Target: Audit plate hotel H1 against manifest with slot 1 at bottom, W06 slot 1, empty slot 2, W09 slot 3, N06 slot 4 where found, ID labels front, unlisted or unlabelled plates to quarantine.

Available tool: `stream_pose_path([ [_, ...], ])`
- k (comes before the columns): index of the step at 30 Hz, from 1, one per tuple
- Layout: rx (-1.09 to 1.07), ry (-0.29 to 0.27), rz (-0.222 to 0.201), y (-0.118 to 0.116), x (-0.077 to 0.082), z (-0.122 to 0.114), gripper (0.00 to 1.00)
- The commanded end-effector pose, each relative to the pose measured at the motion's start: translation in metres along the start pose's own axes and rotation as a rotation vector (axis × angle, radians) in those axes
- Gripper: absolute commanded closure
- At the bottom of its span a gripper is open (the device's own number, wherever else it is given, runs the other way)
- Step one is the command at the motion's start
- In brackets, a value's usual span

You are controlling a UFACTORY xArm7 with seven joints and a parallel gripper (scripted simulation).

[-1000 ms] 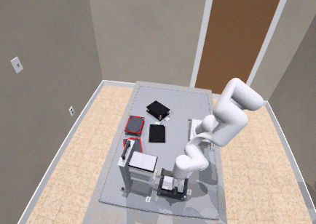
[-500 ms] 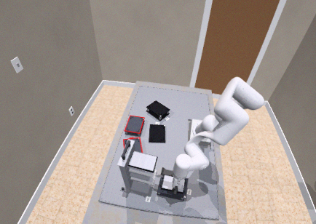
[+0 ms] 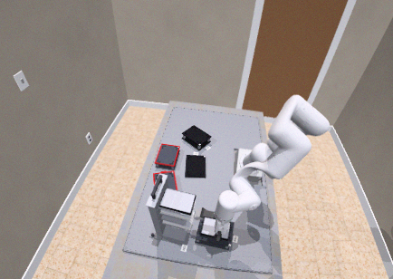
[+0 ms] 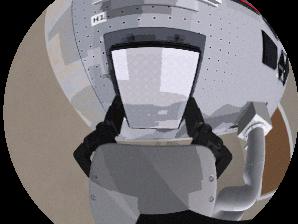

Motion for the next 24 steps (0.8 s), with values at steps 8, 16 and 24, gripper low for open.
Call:
stream_pose_path([
  [8,0.0,0.001,0.003,-0.001,0.007,0.0,1.0],
  [16,0.0,0.001,0.003,-0.001,0.012,0.0,1.0],
  [24,0.0,0.001,0.003,-0.001,0.015,0.0,1.0],
])
Point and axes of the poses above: the point where the finger pads meet when closed, its own x axis back along the fingers, its own y axis across the jaws, z = x × y, the point moved 7 cm from there along x, back along the fingers, and after that the axes turned 10 degrees about -x, right-handed, at the moved point
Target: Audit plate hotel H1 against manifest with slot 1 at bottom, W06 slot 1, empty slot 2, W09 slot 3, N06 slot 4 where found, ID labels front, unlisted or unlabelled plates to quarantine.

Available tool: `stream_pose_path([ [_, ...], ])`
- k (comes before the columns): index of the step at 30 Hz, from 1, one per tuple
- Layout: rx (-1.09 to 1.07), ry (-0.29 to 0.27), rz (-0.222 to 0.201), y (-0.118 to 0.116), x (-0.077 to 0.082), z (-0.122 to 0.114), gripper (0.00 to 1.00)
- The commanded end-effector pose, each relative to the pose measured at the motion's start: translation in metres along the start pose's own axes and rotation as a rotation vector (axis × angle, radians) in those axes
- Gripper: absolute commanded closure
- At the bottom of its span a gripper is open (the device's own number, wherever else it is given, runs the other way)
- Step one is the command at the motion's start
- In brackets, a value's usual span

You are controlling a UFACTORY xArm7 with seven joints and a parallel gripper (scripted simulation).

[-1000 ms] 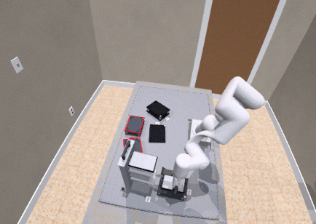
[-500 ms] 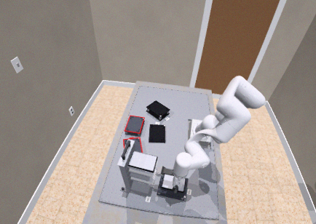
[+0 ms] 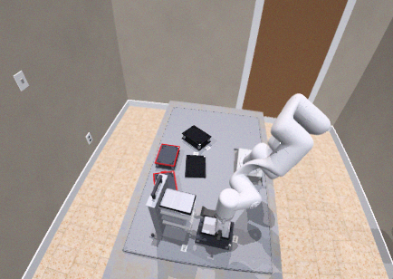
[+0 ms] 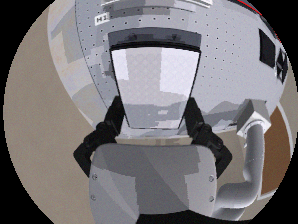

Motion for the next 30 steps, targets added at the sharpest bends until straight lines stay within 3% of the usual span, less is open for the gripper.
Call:
stream_pose_path([
  [1,0.0,0.001,0.003,-0.001,0.001,0.0,1.0],
  [30,0.0,0.001,0.003,-0.001,0.017,0.0,1.0],
])
Point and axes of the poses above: the point where the finger pads meet when closed, its own x axis back along the fingers, its own y axis across the jaws, z = x × y, the point moved 7 cm from there along x, back along the fingers, and after that the axes turned 10 degrees about -x, right-handed, at the moved point
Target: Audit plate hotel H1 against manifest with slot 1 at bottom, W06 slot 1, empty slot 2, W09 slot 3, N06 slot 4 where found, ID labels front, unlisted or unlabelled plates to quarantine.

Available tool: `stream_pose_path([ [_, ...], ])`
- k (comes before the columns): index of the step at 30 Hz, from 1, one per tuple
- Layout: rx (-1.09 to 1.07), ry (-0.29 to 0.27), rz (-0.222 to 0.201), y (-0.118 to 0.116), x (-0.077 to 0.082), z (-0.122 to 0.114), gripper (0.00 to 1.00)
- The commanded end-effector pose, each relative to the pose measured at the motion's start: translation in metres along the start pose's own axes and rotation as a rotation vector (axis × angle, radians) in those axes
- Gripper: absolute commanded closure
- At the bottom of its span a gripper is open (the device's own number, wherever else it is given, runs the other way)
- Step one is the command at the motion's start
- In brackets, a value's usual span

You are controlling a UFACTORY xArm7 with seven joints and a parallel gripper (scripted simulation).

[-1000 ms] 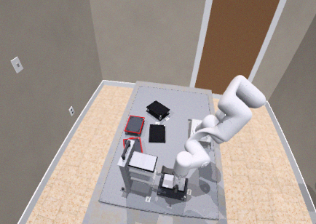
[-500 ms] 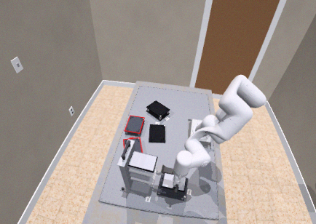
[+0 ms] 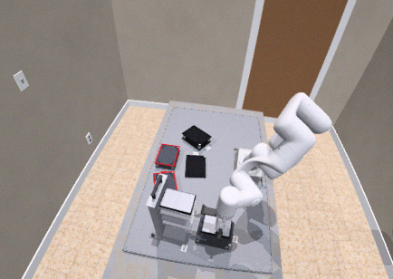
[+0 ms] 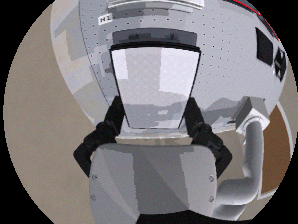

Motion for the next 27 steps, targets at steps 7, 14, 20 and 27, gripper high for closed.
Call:
stream_pose_path([
  [7,0.0,0.001,0.003,-0.001,0.006,0.0,1.0],
  [14,0.0,0.001,0.003,-0.001,0.011,0.0,1.0],
  [20,0.0,0.001,0.003,-0.001,0.014,0.0,1.0],
  [27,0.0,0.001,0.003,-0.001,0.016,0.0,1.0],
])
Point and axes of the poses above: the point where the finger pads meet when closed, its own x axis back along the fingers, its own y axis across the jaws, z = x × y, the point moved 7 cm from there along x, back along the fingers, and after that the axes turned 10 degrees about -x, right-handed, at the moved point
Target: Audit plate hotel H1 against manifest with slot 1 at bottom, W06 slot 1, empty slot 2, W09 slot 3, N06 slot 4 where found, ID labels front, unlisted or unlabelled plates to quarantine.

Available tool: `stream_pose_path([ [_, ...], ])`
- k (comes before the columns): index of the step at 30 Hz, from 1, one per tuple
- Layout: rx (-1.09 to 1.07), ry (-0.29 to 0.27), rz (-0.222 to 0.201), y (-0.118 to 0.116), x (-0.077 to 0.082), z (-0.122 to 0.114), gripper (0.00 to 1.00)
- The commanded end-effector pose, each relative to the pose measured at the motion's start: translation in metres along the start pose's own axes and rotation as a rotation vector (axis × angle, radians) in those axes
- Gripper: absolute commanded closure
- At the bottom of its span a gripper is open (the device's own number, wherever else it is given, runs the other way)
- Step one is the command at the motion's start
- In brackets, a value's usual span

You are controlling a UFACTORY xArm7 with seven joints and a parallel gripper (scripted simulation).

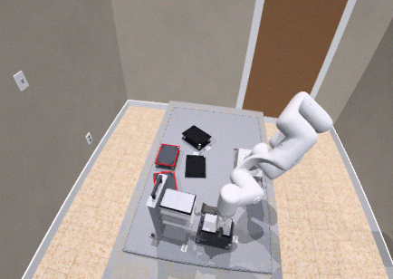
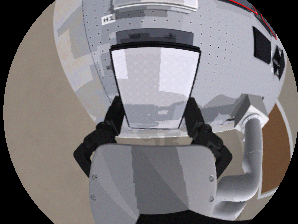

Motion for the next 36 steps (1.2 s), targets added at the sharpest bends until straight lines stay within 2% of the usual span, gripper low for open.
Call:
stream_pose_path([
  [1,0.0,0.001,0.003,-0.001,0.001,0.0,1.0],
  [8,0.0,0.001,0.003,-0.001,0.001,0.0,1.0],
  [23,0.0,0.001,0.003,-0.001,0.051,0.0,1.0],
  [25,0.0,0.001,0.003,-0.001,0.051,0.0,1.0],
  [36,0.0,0.001,0.003,-0.001,0.088,0.0,1.0],
])
Point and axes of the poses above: the point where the finger pads meet when closed, its own x axis back along the fingers, its own y axis across the jaws, z = x × y, the point moved 7 cm from there along x, back along the fingers, and after that the axes turned 10 degrees about -x, right-handed, at the moved point
